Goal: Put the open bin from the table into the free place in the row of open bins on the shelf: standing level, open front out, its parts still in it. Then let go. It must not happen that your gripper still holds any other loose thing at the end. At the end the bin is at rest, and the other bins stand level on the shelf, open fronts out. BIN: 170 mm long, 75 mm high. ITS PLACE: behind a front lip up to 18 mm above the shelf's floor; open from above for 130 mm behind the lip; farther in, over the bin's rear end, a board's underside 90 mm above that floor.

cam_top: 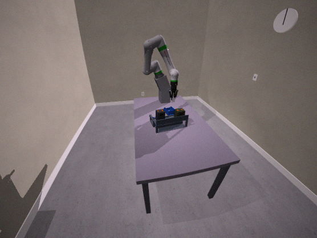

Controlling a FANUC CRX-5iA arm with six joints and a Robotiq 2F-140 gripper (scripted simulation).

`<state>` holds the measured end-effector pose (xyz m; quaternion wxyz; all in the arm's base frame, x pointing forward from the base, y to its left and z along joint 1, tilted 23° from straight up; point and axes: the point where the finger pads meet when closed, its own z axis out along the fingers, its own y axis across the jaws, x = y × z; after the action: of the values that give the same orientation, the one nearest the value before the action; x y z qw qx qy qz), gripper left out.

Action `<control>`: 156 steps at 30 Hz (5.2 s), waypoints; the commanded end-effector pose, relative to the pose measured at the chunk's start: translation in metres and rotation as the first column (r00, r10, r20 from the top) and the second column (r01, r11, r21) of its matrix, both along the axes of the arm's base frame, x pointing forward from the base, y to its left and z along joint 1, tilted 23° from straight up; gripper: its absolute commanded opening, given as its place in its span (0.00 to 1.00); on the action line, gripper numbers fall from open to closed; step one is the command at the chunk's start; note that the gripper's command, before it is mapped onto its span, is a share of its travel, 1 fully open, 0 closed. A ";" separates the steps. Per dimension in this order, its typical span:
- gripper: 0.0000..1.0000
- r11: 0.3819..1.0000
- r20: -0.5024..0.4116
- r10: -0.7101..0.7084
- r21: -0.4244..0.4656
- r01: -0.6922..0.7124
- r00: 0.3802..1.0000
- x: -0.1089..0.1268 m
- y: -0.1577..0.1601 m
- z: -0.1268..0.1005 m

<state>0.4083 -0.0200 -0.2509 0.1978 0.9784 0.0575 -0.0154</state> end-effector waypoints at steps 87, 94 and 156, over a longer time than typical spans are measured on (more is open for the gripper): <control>0.15 1.000 0.001 0.001 0.000 -0.001 1.000 0.000 -0.027 -0.064; 0.15 1.000 0.001 0.001 0.000 -0.001 1.000 0.000 -0.027 -0.064; 0.15 1.000 0.001 0.001 0.000 -0.001 1.000 -0.001 -0.043 -0.103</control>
<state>0.4075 -0.0620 -0.3515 0.1978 0.9784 0.0576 -0.0153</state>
